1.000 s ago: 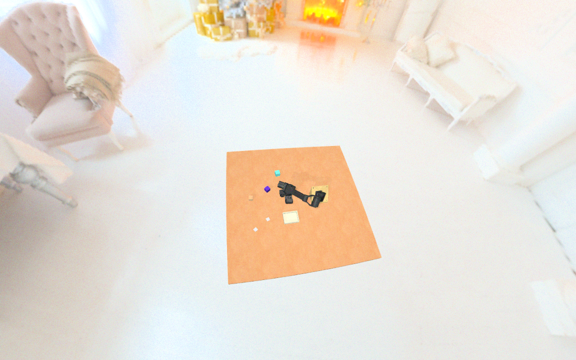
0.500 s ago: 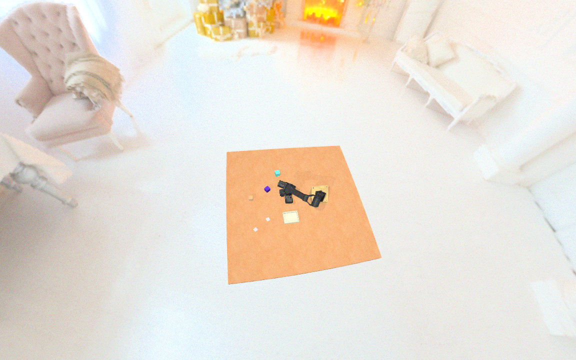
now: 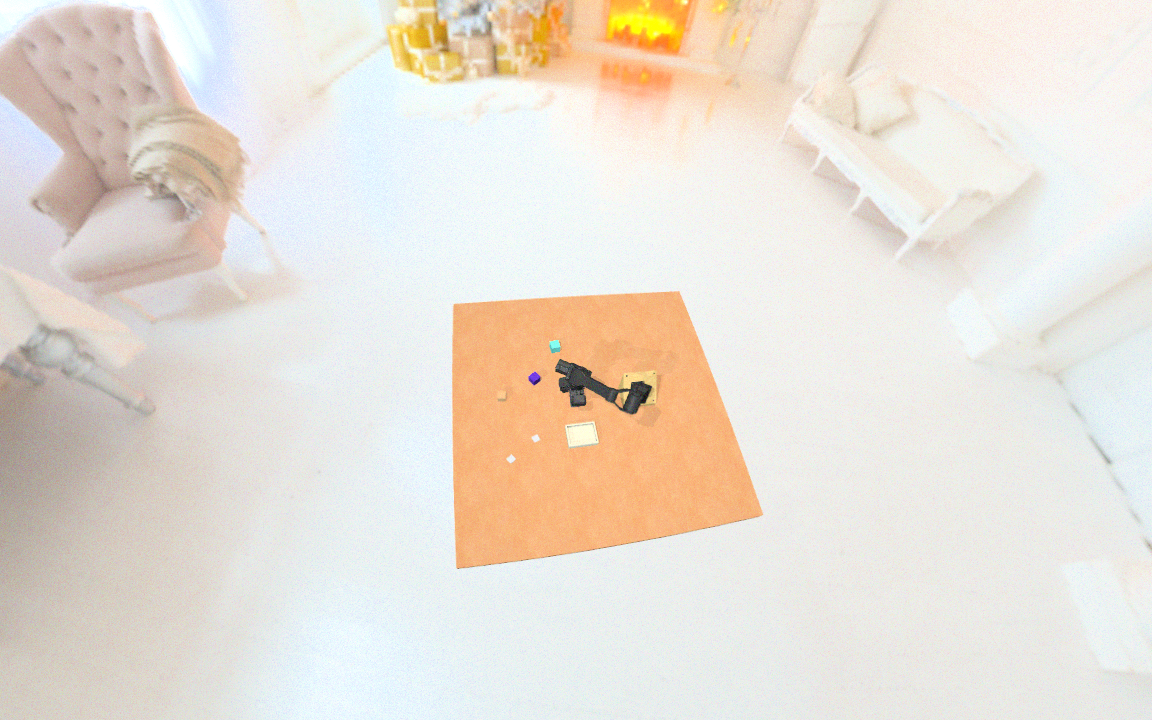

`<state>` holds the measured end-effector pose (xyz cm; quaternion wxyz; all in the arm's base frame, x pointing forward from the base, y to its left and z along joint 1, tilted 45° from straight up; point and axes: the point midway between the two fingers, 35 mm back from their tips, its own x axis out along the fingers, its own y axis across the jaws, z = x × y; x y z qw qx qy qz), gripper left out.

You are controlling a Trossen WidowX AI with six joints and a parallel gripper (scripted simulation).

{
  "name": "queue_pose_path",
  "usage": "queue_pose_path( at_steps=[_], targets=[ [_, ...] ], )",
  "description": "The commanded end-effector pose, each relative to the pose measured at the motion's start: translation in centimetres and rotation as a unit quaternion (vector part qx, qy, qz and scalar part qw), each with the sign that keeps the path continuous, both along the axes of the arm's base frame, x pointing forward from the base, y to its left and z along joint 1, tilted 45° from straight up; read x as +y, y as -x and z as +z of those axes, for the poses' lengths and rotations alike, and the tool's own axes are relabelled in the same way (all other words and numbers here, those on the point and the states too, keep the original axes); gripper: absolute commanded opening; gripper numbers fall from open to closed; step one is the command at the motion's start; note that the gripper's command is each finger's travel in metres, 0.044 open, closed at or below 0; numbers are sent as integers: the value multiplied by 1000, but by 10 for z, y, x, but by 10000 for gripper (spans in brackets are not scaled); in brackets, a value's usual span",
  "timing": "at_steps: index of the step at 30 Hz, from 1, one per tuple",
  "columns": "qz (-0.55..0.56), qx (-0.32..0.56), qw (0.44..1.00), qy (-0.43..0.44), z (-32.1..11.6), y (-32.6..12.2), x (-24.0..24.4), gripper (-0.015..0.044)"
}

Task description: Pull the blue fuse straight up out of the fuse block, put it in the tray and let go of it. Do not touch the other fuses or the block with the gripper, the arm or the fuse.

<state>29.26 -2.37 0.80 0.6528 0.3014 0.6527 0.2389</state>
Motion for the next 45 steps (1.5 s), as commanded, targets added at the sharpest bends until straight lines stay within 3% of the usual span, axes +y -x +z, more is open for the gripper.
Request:
queue_pose_path(
  at_steps=[1,45],
  targets=[
    [3,0,1000,2,2,1,-2,0],
    [2,0,1000,3,30,1,-23,0]
  ],
)
